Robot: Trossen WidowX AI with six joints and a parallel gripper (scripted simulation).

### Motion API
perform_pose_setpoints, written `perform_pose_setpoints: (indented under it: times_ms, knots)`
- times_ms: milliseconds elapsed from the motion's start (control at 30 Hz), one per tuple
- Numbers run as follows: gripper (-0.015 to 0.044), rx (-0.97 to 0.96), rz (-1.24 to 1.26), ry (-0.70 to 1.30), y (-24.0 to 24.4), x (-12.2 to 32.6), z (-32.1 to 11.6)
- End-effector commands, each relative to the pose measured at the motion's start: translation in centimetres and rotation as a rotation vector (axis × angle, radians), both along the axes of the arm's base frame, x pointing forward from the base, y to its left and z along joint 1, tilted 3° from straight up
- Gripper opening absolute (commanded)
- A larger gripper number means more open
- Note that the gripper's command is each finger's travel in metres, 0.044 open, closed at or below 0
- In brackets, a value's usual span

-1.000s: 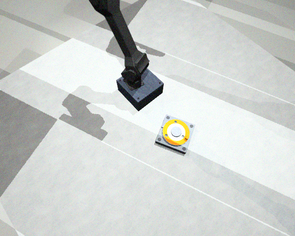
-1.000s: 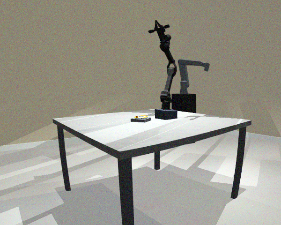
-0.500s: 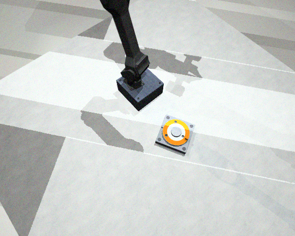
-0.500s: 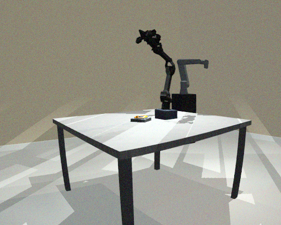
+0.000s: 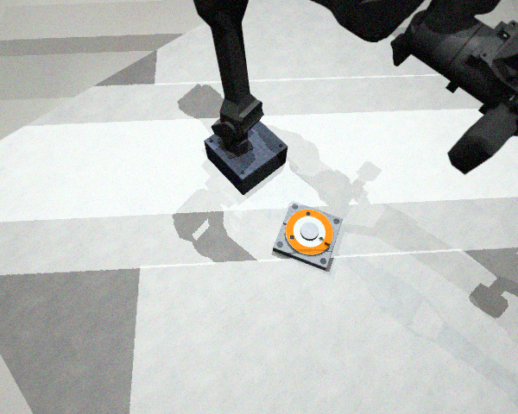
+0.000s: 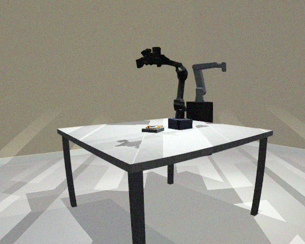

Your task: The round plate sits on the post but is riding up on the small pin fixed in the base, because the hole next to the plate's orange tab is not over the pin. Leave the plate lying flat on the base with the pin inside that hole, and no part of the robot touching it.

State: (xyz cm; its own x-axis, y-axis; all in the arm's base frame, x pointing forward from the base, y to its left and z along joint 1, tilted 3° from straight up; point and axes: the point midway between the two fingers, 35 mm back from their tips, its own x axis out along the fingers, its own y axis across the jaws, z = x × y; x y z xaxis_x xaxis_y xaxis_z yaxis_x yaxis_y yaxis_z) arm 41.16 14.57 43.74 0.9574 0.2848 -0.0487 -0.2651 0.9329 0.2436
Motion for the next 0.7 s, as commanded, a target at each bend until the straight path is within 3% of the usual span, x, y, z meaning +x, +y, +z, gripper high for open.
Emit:
perform_pose_setpoints:
  times_ms: [0, 333, 667]
  knots:
    - [0.0000, -0.108, 0.007, 0.208, 0.0, 1.6, -7.6]
    - [0.0000, -0.301, 0.034, 0.656, -1.8, 0.6, -22.3]
    - [0.0000, -0.472, 0.115, 1.245, -5.6, -7.7, -36.4]
